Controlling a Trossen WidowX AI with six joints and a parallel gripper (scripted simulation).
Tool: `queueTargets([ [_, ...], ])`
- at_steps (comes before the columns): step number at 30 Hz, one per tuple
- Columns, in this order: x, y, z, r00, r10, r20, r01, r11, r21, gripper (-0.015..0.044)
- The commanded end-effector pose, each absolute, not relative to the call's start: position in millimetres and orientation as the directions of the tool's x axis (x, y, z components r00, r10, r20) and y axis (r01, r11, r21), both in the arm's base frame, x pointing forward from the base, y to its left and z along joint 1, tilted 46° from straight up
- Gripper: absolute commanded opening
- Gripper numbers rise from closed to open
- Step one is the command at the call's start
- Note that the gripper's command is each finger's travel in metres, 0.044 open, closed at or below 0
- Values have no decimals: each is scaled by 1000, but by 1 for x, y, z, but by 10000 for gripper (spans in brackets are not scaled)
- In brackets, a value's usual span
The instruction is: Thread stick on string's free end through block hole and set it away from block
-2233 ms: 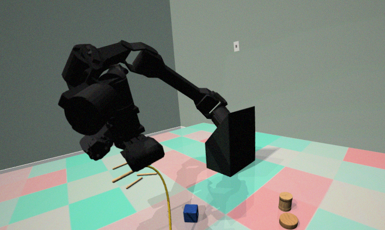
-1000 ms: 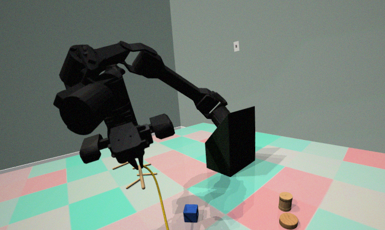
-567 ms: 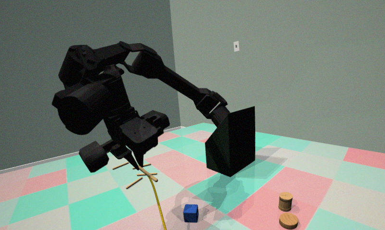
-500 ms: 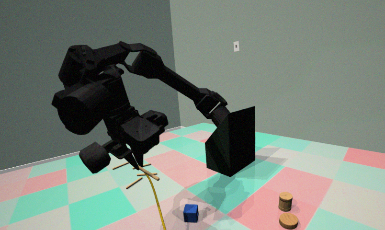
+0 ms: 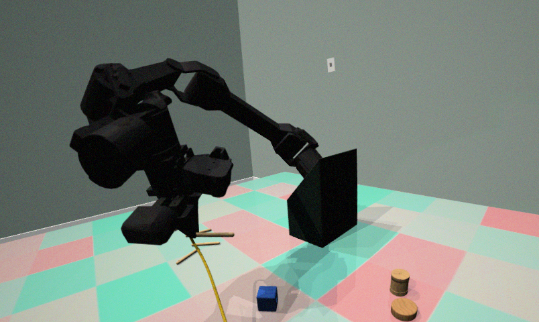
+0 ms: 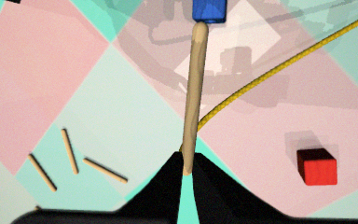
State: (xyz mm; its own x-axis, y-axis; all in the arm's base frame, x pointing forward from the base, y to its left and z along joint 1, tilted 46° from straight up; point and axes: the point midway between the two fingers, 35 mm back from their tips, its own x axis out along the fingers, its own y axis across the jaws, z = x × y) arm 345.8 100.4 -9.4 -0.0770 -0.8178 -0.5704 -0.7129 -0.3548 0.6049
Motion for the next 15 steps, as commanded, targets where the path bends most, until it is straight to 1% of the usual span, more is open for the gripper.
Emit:
queueTargets([
  [1,346,101,-10,-84,-814,-574,-611,-413,675,0],
  [8,346,101,-9,-87,-812,-578,-406,-501,765,0],
  [15,347,101,-9,-90,-809,-581,-177,-561,809,0],
])
